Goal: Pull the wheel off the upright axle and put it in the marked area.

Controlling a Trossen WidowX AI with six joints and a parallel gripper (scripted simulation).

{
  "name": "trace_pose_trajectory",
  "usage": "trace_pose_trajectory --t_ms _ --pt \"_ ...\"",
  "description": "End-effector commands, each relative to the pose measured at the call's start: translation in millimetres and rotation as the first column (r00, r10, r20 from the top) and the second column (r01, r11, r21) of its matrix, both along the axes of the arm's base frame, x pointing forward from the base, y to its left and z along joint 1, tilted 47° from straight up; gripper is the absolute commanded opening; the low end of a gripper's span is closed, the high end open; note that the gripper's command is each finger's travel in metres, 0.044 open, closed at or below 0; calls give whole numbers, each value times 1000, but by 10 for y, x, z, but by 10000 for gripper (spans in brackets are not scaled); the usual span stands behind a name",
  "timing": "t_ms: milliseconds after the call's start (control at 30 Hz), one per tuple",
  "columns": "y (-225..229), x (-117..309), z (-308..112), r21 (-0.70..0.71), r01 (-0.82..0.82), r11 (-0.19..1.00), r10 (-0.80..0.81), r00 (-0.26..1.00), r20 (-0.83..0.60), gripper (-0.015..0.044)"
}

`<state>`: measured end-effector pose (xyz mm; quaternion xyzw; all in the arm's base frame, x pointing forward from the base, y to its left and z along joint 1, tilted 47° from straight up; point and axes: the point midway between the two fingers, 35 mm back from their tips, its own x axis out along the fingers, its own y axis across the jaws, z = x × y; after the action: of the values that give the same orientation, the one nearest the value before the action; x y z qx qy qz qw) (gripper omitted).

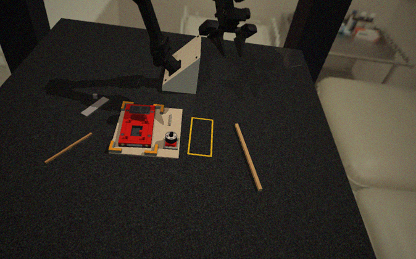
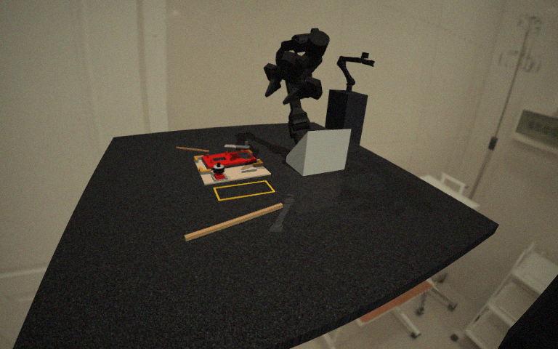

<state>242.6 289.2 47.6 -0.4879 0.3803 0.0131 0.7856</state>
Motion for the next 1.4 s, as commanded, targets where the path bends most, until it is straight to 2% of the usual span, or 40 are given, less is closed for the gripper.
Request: trace_pose_trajectory --t_ms 0,200,333,433,633,767,867,933,1367 --pt "-350 309 -64 113 262 958 -265 964 19 300" --pt "-818 640 -78 279 556 783 -588 808 41 300" --pt "-1174 837 -80 418 713 563 -796 603 43 300" --pt "-1437 949 -82 513 773 374 -908 417 34 300" --pt "-1921 1084 -87 674 739 6 -1000 11 -3 300" --pt "-2246 1132 -86 762 615 -202 -964 -262 -44 300" --pt "-2474 1148 -83 813 490 -314 -894 -440 -80 300" --pt "-2527 1149 -82 823 458 -335 -874 -478 -89 300" --pt "-2526 1248 -86 823 458 -335 -874 -478 -90 300"
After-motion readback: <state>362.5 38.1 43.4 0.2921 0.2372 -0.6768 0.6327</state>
